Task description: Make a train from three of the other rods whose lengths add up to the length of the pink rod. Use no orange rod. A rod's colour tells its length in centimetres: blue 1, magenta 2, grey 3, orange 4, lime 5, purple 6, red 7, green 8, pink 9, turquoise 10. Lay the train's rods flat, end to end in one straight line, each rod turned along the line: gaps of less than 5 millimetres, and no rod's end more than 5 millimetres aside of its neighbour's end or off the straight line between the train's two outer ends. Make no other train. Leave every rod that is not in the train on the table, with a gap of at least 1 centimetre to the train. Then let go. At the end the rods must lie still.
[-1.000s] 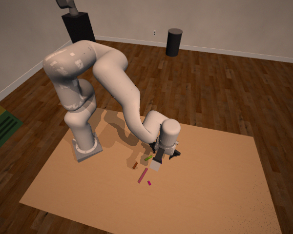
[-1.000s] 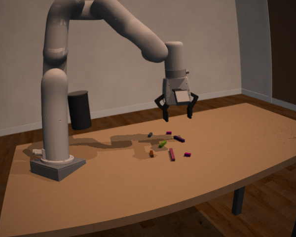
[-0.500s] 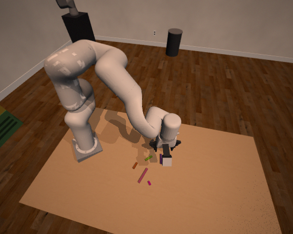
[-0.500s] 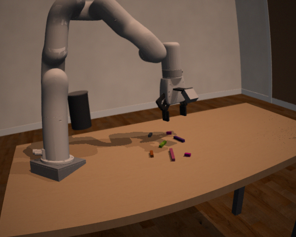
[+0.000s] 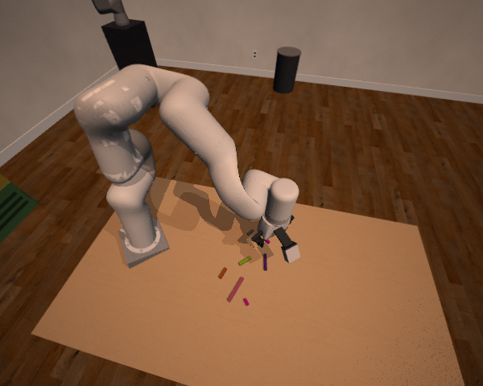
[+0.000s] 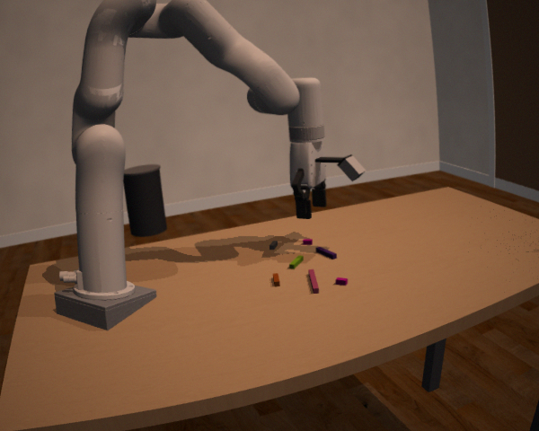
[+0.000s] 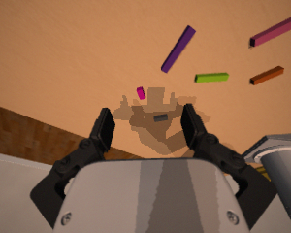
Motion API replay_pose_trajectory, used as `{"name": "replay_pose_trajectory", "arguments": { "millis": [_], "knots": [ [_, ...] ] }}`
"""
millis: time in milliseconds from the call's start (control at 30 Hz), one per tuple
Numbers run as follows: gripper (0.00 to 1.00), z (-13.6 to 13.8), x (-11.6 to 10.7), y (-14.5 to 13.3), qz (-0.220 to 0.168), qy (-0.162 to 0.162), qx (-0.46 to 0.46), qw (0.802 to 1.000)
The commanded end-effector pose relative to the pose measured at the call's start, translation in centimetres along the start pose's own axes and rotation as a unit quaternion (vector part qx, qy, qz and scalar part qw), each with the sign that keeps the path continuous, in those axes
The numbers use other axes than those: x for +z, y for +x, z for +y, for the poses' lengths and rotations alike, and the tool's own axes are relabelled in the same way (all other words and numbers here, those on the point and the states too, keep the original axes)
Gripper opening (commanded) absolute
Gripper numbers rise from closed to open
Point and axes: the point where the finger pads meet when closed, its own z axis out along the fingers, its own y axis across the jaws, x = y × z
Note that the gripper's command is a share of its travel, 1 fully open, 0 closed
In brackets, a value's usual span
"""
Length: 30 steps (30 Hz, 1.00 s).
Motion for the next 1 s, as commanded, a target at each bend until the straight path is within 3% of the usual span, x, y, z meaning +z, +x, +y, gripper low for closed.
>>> {"name": "replay_pose_trajectory", "arguments": {
  "millis": [0,367,400,967],
  "knots": [
    [1.00,-0.82,-0.08,-0.72,-0.002,0.006,-0.077,0.997],
    [1.00,-1.13,-0.05,-1.09,-0.002,0.006,-0.111,0.994],
    [0.24,-1.13,-0.05,-1.09,-0.002,0.006,-0.111,0.994],
    [0.24,-1.13,-0.05,-1.09,-0.002,0.006,-0.111,0.994]
  ]
}}
